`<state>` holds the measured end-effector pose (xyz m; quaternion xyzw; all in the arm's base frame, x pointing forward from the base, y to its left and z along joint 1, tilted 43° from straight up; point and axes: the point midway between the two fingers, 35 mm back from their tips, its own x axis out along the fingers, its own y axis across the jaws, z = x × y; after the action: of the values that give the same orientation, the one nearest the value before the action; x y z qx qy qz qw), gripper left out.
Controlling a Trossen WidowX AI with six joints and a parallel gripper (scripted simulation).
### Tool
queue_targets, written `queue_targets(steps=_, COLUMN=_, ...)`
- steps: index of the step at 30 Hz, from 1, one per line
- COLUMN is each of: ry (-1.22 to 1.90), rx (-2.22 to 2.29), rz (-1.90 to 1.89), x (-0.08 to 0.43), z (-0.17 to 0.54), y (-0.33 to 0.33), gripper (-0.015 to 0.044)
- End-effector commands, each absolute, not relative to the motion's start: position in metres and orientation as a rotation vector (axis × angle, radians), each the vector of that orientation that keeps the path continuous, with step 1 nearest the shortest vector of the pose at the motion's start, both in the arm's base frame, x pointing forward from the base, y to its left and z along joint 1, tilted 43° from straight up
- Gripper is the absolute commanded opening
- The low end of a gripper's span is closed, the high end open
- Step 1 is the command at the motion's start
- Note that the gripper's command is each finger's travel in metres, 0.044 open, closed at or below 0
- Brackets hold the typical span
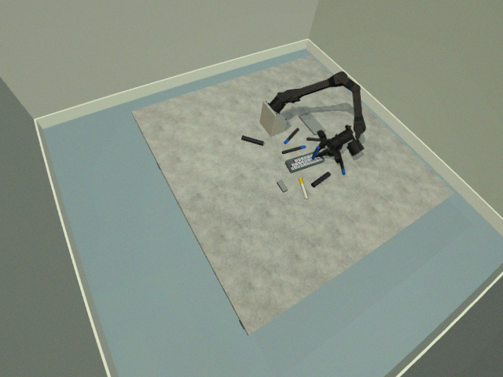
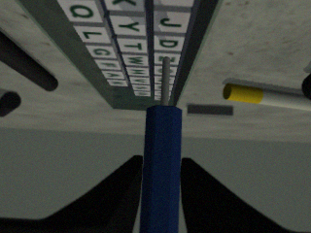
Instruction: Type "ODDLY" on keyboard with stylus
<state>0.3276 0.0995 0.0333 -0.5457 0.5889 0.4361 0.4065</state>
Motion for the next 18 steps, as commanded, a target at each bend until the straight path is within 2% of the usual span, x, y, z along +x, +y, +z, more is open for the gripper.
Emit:
queue_targets(steps=1, ry=1.480, rx=-1.375, rz=1.093, x=0.329, z=0.051, y=0.084, gripper=0.0081)
queue_targets(steps=9, ry=1.480, rx=-1.367, rz=1.091, x=0.329, z=0.052, y=0.083, gripper=0.0084)
queue_targets(steps=12, ry=1.480, rx=-1.367, rz=1.091, x=0.329, z=0.052, y=0.083, gripper=0.0064)
queue_targets(steps=15, ry=1.480, rx=-1.368, rz=1.091, x=0.325, z=0.053, y=0.083, gripper=0.0000)
queue_targets(steps=18, ry=1.480, rx=-1.370, rz=1.092, x=0.316, z=0.055, y=0.084, gripper=0.0000)
